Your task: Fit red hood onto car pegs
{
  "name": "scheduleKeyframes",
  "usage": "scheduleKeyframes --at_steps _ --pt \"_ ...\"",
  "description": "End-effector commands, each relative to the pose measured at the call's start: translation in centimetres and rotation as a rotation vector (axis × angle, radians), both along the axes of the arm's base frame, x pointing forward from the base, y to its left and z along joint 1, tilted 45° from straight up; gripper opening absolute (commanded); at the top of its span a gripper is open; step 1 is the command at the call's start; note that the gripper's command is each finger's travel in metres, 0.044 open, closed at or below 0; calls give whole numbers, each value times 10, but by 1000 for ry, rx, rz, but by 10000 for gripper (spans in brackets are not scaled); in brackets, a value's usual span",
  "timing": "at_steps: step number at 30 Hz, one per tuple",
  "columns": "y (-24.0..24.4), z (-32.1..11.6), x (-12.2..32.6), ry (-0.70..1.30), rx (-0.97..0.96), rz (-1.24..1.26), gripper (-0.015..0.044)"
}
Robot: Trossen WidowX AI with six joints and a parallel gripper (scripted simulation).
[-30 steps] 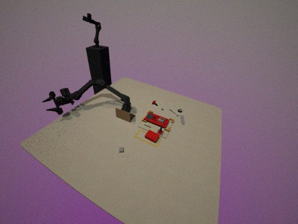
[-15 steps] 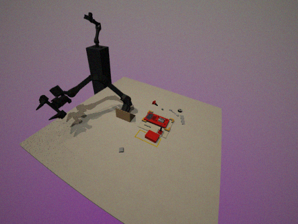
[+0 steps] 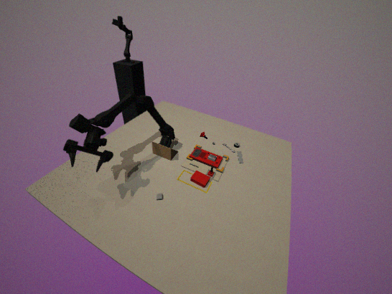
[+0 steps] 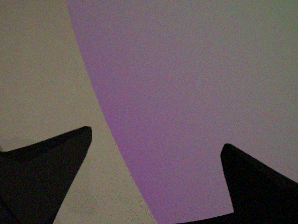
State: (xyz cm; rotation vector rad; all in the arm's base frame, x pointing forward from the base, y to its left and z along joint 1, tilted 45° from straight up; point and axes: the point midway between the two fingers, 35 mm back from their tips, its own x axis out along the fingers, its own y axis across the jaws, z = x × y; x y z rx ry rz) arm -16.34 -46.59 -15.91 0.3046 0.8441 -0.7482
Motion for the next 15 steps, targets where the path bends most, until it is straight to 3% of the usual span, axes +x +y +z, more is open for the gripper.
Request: scheduleKeyframes --at_steps 1,15 --pt "-6 9 51 -33 69 70 440" --pt "34 38 247 -46 374 384 440"
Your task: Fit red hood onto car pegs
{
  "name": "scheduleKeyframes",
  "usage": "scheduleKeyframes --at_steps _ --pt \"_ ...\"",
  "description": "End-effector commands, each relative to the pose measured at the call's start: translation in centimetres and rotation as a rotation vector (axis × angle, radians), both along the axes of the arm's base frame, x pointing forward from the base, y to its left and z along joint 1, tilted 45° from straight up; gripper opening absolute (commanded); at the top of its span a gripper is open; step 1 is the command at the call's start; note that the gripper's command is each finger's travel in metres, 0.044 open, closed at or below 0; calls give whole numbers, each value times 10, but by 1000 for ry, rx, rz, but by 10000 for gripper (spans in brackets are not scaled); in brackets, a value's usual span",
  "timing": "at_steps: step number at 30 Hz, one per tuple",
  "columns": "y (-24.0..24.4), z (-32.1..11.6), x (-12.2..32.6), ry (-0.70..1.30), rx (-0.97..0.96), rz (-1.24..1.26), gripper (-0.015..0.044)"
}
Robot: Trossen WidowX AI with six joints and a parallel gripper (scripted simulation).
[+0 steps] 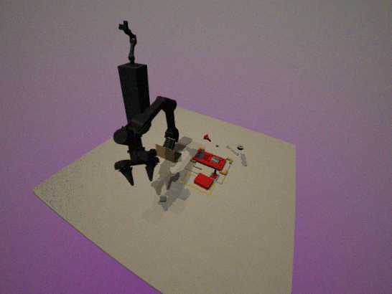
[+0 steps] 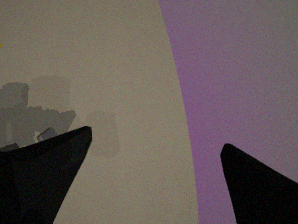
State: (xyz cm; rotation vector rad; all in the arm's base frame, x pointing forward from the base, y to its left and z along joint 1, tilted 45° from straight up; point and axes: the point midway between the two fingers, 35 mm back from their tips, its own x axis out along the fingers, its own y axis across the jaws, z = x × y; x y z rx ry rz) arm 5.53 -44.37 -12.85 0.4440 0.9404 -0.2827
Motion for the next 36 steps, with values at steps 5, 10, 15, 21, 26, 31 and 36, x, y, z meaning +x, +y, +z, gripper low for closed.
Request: scheduleKeyframes --at_steps 5,10,15,21,26,31,36 --pt "50 23 95 29 192 145 440" --pt "97 42 151 76 324 245 440" --pt "153 63 196 144 438 359 440" --pt "218 90 231 262 594 435 440" --pt "248 102 241 336 670 458 440" --pt "249 101 241 336 670 458 440" --pt "251 98 242 336 670 458 440"
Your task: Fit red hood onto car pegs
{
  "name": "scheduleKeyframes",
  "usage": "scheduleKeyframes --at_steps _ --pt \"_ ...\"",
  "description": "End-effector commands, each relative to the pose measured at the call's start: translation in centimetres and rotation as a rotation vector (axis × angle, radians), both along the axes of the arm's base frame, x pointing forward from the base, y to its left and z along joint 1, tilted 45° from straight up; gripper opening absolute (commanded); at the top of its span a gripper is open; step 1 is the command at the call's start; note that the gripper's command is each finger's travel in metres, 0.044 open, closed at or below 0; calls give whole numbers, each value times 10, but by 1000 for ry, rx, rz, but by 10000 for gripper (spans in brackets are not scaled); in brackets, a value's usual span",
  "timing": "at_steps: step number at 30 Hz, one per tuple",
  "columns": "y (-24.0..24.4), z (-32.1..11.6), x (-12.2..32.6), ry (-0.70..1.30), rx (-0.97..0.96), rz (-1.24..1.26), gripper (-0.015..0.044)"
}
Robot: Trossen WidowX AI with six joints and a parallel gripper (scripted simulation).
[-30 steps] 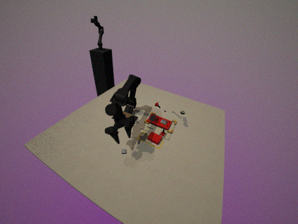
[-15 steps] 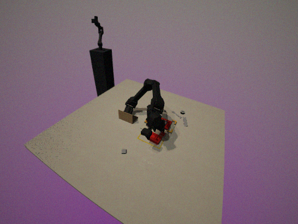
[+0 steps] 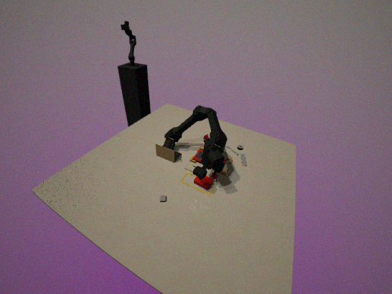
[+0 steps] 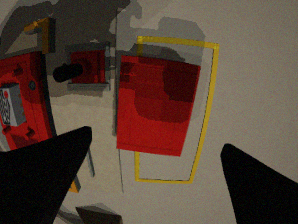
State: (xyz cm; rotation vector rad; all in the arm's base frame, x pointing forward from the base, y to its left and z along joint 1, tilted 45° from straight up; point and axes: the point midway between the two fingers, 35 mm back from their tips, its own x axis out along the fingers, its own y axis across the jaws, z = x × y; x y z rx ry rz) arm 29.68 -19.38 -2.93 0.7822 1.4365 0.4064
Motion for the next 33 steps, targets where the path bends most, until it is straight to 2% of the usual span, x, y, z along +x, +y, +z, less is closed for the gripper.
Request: scheduleKeyframes --at_steps 1,33 --pt "2 -2 1 0 2 -4 440" --pt "20 -19 6 0 3 -4 440"
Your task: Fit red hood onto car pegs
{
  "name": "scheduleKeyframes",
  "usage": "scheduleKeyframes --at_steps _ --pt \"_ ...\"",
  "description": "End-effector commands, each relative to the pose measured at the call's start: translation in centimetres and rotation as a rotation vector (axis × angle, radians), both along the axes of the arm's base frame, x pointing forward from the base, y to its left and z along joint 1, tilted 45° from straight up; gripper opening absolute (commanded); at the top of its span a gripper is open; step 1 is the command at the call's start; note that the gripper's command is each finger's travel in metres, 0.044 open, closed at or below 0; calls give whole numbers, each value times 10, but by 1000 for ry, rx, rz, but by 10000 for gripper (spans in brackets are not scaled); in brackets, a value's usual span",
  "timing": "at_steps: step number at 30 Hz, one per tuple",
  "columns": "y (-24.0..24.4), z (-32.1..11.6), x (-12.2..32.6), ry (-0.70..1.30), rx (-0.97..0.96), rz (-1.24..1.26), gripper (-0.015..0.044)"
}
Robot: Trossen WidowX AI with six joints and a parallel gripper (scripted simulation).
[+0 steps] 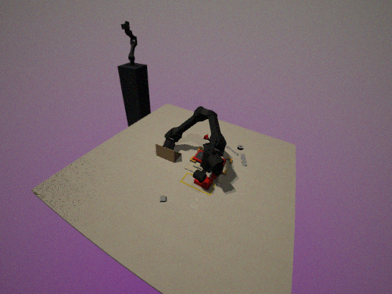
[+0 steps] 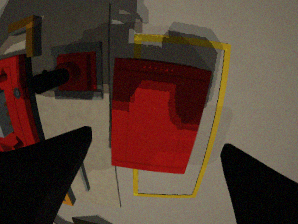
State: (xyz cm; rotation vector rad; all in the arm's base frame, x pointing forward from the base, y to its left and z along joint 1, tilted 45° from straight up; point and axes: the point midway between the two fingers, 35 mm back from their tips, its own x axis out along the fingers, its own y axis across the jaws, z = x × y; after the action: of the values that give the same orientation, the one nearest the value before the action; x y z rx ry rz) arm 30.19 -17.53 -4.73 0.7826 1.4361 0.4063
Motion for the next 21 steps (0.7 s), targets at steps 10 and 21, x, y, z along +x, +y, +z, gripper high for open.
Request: scheduleKeyframes --at_steps 10,21 --pt "8 -6 1 0 3 -4 440" --pt "15 -12 2 0 4 -4 440"
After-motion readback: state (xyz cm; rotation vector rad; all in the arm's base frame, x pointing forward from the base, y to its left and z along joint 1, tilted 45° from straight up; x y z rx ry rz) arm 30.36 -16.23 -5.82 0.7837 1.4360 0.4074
